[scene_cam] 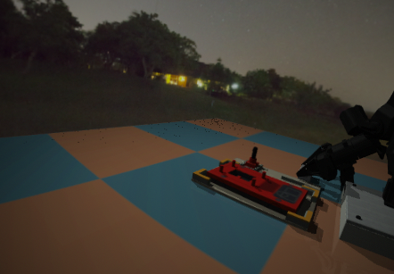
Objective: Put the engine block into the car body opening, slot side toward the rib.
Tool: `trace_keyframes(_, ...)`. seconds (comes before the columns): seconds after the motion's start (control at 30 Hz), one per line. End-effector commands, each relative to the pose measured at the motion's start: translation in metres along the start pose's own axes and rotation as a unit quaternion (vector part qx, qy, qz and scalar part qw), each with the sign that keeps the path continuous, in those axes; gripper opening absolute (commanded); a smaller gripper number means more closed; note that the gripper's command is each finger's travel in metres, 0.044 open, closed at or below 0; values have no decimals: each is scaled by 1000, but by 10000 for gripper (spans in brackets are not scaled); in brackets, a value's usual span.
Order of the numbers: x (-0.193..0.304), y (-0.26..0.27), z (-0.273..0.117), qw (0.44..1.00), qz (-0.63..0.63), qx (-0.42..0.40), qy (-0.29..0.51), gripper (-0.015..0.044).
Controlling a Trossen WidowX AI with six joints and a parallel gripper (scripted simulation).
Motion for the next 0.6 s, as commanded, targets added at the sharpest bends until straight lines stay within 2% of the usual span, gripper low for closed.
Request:
trace_keyframes(0.0,1,0,-1,1000,1,1,-3,440)
trace_keyframes(0.37,7,3,-44,1000,4,3,-10,440)
trace_keyframes(0.57,7,4,-42,1000,4,-1,-11,440)
Point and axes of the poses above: the point midway between the two fingers, 35 mm back from their tips, its own z axis out along the fingers, its own y axis across the jaws, x = y × z, the point moved 9 cm from there along -z, back along the fingers, and after that the axes turned 11 degrees about -z, right-handed, at the moved point
